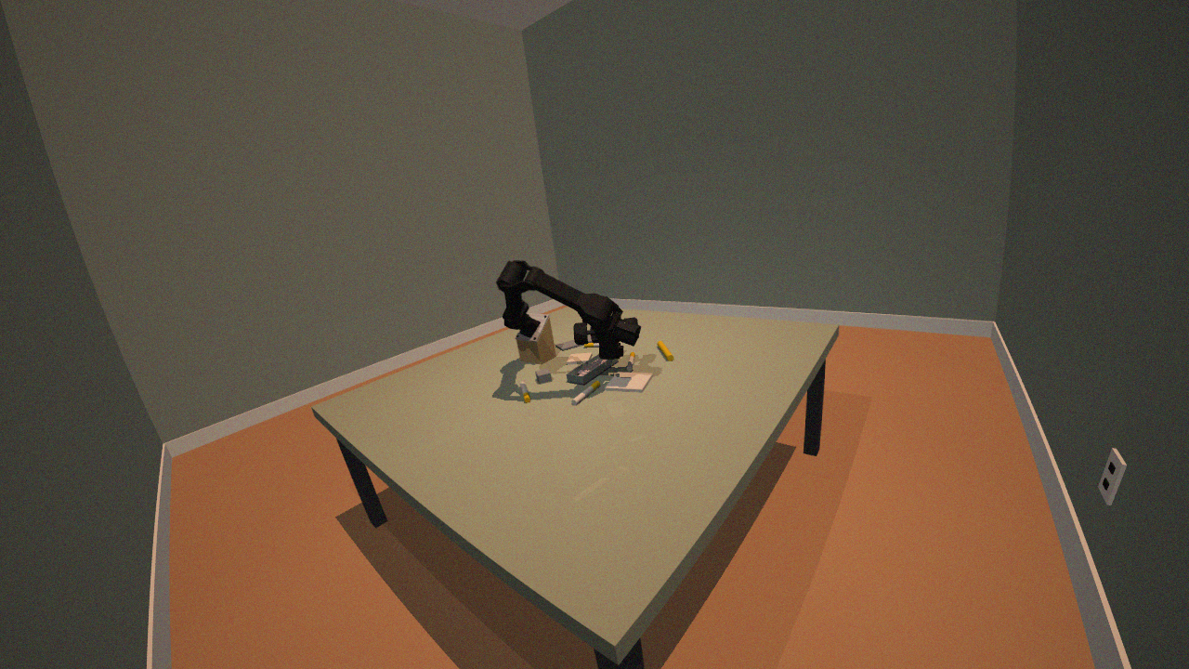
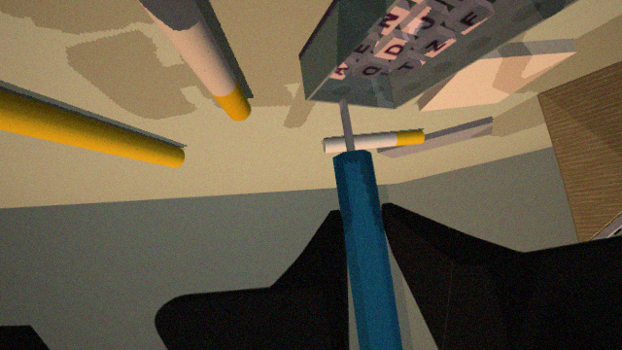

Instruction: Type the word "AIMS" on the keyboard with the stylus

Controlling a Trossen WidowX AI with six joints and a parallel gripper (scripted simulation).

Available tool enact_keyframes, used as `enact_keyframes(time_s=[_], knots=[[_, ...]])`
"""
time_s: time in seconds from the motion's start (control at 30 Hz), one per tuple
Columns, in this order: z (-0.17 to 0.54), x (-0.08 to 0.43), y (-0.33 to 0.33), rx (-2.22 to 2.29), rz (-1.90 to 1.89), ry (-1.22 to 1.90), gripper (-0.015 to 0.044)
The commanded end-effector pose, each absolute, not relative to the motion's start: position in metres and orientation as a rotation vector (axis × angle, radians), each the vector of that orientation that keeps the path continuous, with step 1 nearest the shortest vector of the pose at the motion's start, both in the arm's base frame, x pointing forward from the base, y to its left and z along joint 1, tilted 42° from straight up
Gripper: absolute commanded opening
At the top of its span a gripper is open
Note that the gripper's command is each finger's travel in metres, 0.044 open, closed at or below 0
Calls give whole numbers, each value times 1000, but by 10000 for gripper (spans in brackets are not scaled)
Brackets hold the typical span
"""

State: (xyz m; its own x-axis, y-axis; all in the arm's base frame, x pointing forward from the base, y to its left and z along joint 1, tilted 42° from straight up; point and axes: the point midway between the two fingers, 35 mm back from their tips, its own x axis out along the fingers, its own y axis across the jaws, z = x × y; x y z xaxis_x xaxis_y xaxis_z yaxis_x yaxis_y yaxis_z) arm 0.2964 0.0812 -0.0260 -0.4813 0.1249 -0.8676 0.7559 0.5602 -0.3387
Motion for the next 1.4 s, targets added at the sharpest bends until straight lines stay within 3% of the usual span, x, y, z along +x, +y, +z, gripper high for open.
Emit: enact_keyframes(time_s=[0.0, 1.37], knots=[[-27, 297, 80, 705, -930, 1940, 81], [-40, 300, 70, 704, -931, 1940, 81]])
